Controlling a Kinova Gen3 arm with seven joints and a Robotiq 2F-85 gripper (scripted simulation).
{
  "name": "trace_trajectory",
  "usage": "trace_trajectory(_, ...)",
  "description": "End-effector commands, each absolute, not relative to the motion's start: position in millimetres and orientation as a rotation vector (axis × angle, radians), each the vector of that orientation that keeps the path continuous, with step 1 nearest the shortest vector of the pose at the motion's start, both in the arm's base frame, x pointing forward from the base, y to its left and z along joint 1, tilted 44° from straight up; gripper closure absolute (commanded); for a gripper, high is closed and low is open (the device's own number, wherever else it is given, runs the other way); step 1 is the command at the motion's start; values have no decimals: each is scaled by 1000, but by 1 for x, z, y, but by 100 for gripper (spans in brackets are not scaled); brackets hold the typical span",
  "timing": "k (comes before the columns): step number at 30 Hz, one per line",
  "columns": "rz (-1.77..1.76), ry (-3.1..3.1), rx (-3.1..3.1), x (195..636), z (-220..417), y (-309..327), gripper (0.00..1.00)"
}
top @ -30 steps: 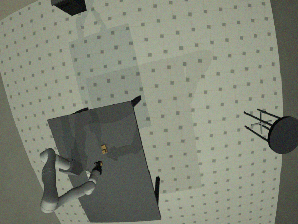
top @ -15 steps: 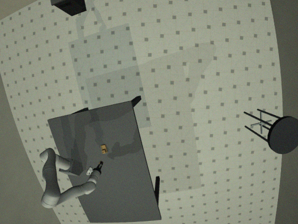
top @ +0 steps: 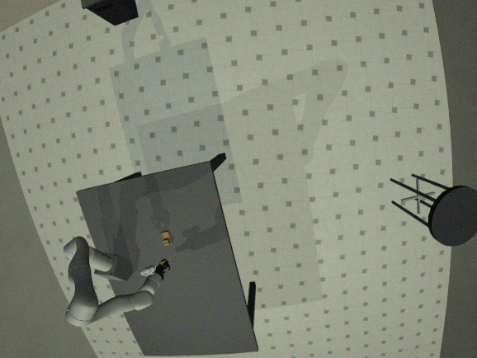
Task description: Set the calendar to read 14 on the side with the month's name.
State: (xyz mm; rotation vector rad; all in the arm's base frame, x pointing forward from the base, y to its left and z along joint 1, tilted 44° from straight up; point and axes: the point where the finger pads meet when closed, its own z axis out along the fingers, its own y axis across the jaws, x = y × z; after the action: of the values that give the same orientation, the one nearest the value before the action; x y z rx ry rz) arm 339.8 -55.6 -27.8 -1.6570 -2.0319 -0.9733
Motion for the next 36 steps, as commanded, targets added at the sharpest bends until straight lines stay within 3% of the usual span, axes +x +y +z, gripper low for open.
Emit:
trace_trajectory(1, -954, -1998, -1698, 342, -27, -57, 72)
trace_trajectory(36, -895, -1790, -1892, 351, -26, -64, 72)
